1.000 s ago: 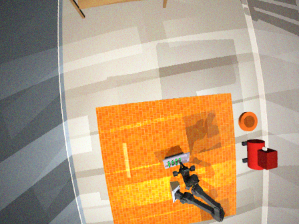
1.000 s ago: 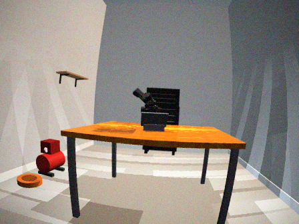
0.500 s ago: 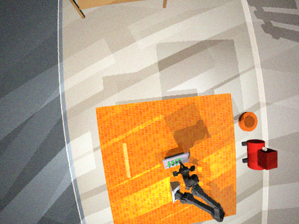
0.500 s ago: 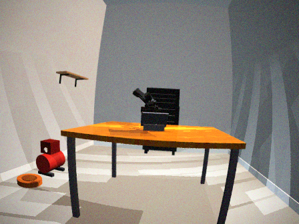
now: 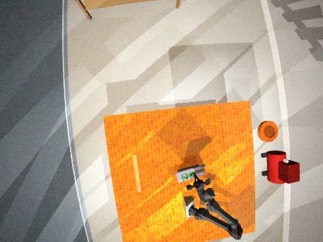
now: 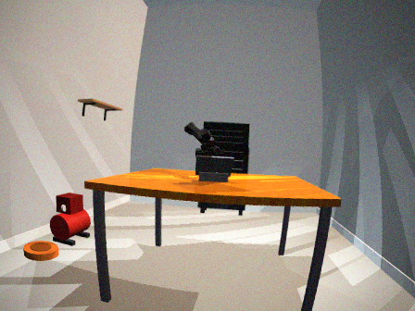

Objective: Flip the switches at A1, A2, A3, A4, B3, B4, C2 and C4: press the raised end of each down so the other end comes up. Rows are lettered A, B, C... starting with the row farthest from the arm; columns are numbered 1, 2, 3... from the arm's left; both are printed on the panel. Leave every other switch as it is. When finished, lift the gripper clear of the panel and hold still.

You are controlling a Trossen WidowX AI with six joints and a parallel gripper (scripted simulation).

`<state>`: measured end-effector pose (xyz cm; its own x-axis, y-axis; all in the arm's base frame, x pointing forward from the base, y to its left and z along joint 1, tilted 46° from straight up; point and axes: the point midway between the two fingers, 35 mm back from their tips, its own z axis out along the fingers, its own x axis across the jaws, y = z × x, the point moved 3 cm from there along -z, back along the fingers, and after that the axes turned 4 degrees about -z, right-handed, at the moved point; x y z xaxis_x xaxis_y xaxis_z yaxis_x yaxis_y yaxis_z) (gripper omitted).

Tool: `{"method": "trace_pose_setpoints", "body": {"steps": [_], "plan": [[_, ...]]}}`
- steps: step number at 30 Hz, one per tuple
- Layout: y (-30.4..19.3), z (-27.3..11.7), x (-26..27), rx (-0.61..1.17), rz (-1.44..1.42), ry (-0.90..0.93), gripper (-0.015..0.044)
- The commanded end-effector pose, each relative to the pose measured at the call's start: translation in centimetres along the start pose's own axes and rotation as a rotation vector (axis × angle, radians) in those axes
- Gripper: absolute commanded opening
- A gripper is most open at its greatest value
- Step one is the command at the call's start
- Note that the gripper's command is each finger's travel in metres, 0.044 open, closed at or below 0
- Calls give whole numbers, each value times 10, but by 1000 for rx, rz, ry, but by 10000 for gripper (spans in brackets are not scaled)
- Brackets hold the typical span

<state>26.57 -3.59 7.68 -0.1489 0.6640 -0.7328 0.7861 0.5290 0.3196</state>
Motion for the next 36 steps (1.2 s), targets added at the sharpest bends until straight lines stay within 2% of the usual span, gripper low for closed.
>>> {"method": "trace_pose_setpoints", "body": {"steps": [1, 23, 25, 31, 36], "plan": [[0, 1, 0, -3, -2, 2, 0], [0, 4, 0, -3, -2, 2, 0], [1, -4, 0, -2, 1, 2, 0], [-3, -60, 1, -26, -3, 4, 0], [-4, -61, 3, -26, -2, 4, 0]]}}
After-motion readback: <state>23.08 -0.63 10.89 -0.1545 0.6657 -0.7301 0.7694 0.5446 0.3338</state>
